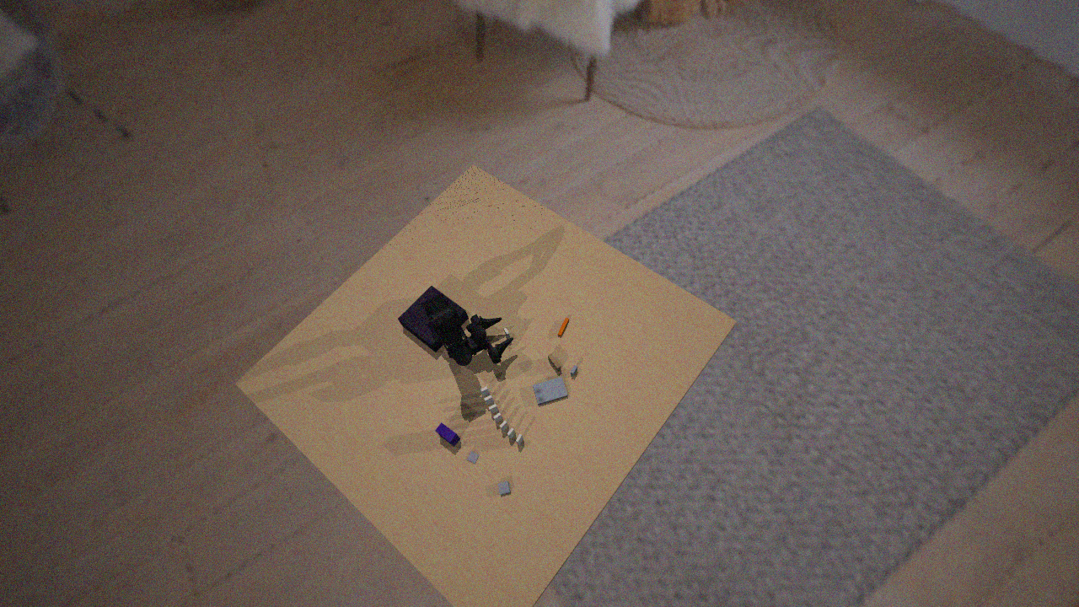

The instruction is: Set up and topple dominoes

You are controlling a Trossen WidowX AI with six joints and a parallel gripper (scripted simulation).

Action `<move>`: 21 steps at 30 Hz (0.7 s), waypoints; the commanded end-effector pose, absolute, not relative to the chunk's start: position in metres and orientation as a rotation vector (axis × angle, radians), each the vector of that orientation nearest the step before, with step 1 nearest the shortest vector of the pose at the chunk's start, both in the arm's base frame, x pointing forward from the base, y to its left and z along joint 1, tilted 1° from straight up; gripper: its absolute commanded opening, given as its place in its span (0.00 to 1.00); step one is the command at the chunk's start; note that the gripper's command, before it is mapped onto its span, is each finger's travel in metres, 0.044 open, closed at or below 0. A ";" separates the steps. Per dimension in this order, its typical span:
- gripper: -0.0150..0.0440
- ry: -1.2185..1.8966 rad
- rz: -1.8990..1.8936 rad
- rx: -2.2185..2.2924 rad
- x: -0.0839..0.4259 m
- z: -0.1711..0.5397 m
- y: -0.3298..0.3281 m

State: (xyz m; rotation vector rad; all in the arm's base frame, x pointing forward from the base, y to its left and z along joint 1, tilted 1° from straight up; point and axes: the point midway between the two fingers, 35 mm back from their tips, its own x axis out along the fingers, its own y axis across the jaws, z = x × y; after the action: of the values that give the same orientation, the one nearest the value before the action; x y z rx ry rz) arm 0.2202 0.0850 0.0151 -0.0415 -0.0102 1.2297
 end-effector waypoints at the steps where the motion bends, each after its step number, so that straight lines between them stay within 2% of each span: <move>1: 1.00 -0.005 1.230 -0.035 0.217 0.033 0.086; 6: 1.00 0.008 1.227 -0.042 0.221 0.038 0.086; 12: 1.00 0.174 1.172 -0.111 0.279 0.031 0.096; 17: 1.00 0.441 1.113 -0.164 0.307 0.023 0.119; 21: 1.00 0.695 1.067 -0.278 0.308 0.018 0.134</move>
State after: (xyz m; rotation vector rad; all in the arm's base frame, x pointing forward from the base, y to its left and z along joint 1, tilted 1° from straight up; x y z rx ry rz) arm 0.3045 0.1170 0.0211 -0.1625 0.4343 1.1158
